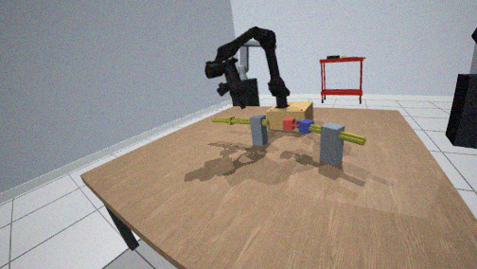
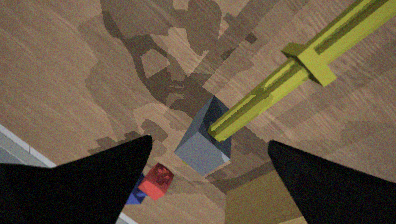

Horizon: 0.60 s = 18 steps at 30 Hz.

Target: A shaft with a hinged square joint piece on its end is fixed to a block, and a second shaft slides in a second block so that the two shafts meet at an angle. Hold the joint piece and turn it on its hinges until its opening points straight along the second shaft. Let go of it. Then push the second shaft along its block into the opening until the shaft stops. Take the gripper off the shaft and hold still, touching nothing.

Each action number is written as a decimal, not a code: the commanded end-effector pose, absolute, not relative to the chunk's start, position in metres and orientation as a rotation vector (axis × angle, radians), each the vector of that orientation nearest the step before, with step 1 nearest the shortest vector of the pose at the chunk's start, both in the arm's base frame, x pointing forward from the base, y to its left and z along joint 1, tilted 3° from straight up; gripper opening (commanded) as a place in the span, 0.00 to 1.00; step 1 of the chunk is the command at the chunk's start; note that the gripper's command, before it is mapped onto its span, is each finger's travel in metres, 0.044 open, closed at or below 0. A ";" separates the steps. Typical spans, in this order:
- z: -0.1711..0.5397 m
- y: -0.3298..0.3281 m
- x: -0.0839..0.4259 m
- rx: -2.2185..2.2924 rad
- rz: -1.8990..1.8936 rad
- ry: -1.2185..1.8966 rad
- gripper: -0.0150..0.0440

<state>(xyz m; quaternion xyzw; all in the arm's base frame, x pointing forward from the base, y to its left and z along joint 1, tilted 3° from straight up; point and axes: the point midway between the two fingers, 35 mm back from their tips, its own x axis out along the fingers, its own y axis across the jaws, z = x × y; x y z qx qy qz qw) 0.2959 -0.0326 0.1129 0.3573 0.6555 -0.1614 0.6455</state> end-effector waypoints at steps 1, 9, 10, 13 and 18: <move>0.114 -0.050 0.298 0.696 -0.316 1.485 1.00; 0.116 -0.087 0.301 0.427 -0.196 1.480 1.00; 0.116 -0.091 0.301 0.394 -0.181 1.480 1.00; 0.117 -0.105 0.301 0.293 -0.138 1.483 1.00; 0.119 -0.129 0.299 0.125 -0.065 1.492 1.00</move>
